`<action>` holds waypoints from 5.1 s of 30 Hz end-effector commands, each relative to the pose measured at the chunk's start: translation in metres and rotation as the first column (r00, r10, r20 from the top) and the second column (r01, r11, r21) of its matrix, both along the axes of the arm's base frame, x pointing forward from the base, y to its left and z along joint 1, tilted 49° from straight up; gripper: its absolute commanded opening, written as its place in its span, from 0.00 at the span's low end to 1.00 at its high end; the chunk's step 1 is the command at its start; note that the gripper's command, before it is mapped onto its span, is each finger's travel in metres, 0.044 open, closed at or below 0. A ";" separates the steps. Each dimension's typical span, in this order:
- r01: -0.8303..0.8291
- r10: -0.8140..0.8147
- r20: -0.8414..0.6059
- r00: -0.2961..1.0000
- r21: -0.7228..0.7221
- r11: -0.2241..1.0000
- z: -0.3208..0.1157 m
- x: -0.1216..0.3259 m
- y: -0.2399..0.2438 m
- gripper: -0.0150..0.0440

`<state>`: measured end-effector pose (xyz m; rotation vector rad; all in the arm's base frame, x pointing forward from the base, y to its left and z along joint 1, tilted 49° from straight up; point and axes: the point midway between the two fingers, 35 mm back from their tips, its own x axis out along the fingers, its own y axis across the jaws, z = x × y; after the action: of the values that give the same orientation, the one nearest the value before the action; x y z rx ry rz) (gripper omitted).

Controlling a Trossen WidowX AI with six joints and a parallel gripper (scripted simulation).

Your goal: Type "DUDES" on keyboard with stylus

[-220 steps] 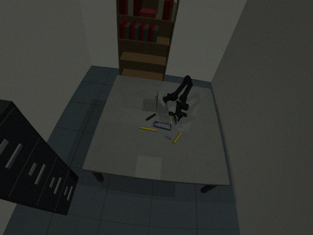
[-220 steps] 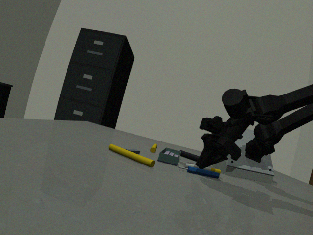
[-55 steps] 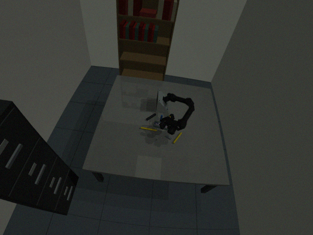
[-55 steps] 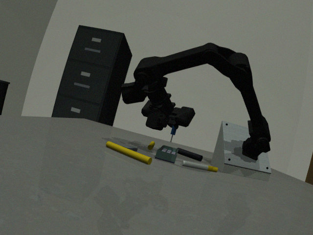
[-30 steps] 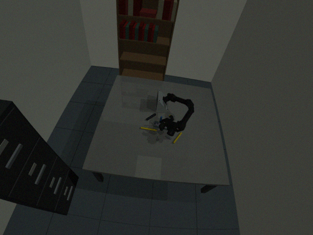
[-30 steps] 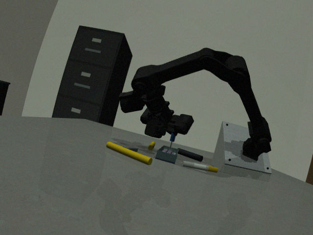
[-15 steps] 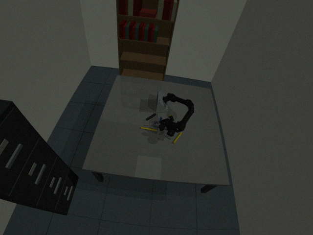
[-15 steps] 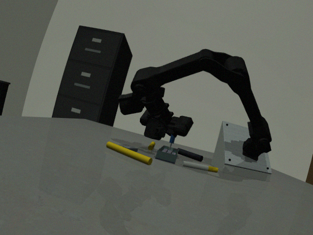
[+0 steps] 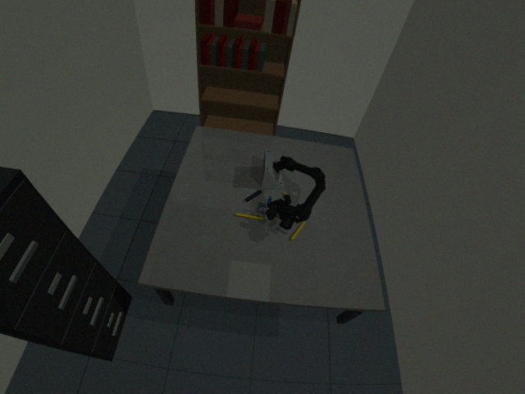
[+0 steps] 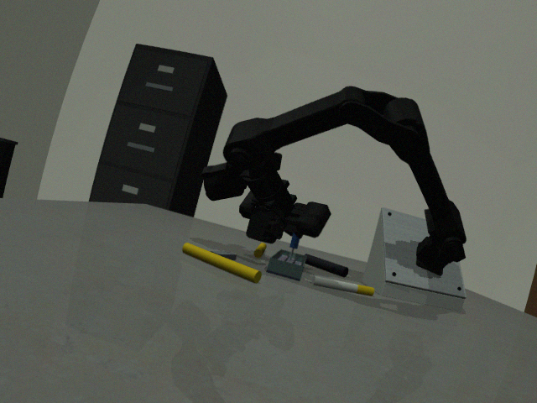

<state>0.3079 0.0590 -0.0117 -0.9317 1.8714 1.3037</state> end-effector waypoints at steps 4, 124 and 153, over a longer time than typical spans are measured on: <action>0.008 -0.008 -0.002 1.000 0.000 1.000 -0.003 -0.001 0.003 0.39; 0.008 -0.008 0.000 1.000 -0.004 1.000 0.007 0.000 -0.034 0.39; 0.008 -0.008 -0.002 1.000 -0.001 1.000 0.012 0.000 -0.014 0.25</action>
<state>0.3106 0.0357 0.0073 -0.9274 1.8706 1.2969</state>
